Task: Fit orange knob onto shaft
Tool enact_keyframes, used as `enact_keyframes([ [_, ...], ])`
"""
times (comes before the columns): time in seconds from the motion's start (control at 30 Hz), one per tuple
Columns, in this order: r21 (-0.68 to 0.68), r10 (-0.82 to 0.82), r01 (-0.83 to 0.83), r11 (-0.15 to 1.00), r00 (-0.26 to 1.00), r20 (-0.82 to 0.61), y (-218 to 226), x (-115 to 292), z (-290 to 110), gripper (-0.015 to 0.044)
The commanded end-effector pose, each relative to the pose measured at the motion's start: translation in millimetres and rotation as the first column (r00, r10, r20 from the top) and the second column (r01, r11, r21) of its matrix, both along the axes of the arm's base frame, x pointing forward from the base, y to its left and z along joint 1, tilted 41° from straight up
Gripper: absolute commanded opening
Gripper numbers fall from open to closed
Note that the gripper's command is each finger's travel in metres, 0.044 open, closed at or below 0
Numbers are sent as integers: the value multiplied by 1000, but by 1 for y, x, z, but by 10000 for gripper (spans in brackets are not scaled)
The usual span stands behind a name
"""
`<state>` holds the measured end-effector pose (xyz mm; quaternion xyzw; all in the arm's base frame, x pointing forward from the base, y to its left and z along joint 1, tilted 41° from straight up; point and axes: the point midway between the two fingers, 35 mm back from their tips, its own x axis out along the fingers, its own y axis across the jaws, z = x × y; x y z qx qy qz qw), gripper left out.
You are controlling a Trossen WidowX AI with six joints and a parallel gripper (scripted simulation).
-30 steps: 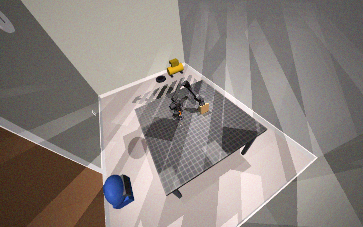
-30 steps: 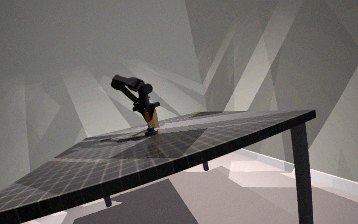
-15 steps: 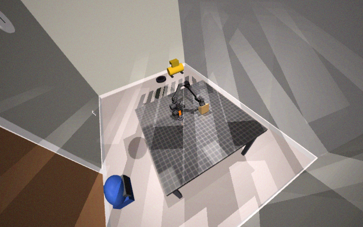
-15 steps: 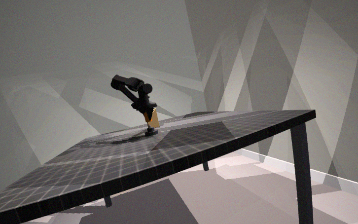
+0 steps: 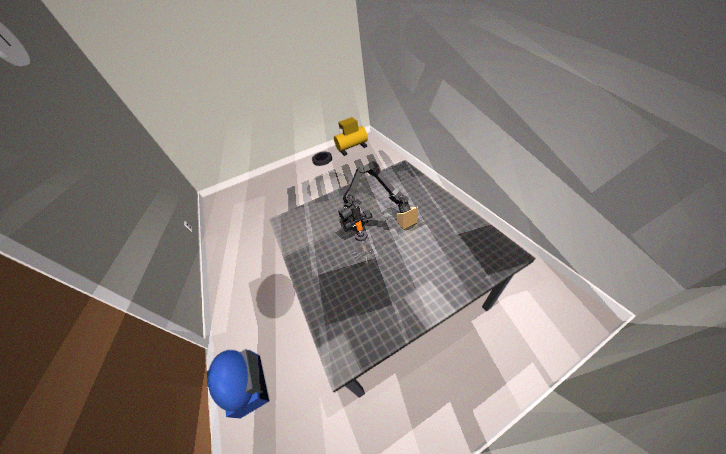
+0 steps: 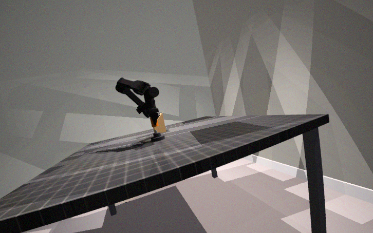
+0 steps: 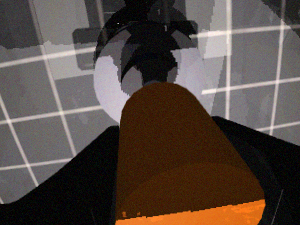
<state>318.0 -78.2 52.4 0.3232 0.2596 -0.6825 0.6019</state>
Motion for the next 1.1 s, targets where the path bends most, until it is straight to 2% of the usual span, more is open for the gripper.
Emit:
enact_keyframes([
  [0.0,-5,-30,30,1000,999,32,0,0,1,0],
  [0.37,-6,-30,30,1000,999,32,-17,-2,-18,0],
  [1.07,-7,-33,34,999,999,35,-15,-3,-16,0],
])
